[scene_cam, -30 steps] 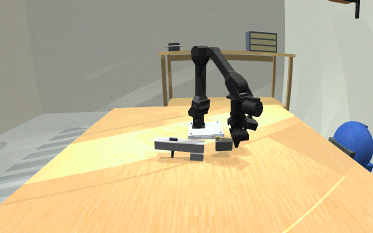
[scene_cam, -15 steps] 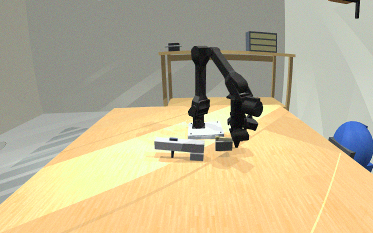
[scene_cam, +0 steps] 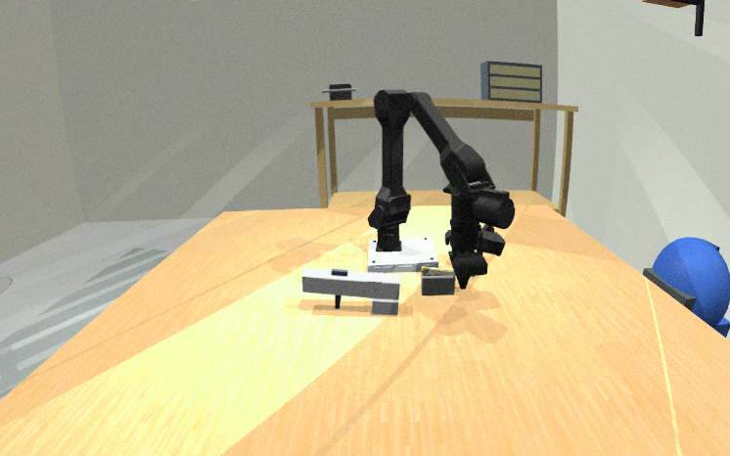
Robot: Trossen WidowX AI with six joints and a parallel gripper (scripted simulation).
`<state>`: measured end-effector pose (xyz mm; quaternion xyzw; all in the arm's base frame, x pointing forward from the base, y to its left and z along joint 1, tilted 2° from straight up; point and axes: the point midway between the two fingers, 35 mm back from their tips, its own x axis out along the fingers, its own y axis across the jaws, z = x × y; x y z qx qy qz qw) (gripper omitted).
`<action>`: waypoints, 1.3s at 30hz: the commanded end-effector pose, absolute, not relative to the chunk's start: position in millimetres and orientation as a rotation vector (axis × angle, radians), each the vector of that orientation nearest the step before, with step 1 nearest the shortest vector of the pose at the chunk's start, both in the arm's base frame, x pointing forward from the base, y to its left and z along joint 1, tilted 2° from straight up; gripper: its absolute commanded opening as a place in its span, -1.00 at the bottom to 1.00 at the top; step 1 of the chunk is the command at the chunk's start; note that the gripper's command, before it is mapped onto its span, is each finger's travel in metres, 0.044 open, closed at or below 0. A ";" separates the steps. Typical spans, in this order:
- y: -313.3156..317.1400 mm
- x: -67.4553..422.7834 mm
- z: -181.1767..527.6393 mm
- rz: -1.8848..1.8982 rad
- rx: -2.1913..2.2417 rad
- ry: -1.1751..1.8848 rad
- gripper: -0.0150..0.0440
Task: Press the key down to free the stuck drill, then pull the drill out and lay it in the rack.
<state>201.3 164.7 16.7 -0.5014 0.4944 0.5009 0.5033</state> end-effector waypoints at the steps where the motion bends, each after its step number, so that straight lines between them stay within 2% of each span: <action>1: 164.6 201.2 16.6 1.210 -1.211 1.194 -0.14; 14: 164.6 201.2 16.6 1.210 -1.211 1.194 1.00; 35: 165.8 200.5 94.8 1.195 -1.223 1.214 1.00; 39: 167.1 200.9 90.3 1.202 -1.220 1.208 1.00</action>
